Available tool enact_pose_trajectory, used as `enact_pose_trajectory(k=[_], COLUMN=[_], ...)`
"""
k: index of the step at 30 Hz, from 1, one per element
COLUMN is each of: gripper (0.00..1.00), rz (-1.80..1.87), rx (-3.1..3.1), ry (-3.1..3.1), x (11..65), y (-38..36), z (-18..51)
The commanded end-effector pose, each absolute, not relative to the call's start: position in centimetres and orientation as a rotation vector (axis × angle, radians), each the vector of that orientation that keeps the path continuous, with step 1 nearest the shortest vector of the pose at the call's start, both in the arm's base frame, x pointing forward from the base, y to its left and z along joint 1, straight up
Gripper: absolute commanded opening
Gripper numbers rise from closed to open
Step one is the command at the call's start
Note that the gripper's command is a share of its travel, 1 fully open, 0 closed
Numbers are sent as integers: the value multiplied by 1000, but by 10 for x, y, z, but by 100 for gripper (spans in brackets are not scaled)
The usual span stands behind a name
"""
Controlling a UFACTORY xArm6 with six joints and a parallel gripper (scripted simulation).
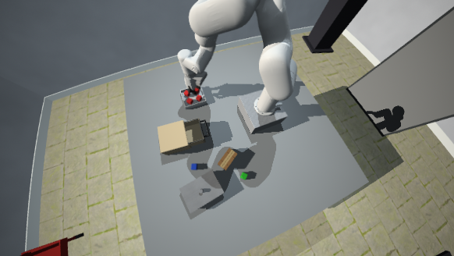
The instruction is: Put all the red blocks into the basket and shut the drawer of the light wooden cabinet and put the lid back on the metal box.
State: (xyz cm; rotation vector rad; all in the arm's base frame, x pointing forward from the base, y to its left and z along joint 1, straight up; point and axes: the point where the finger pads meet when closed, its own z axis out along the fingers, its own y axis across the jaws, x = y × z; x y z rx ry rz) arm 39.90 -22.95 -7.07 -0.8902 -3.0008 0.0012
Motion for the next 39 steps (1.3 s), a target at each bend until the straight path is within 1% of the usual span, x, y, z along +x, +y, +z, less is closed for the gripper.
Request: enact_pose_trajectory(k=[1,16,31,39], gripper=[50,50,50,50], rz=[2,2,2,2], rx=[-891,-891,-891,-891], ry=[-3004,-3004,-3004,-3004], x=[400,401,401,401], y=[-230,-230,-230,-230], z=[-66,-23,49,68])
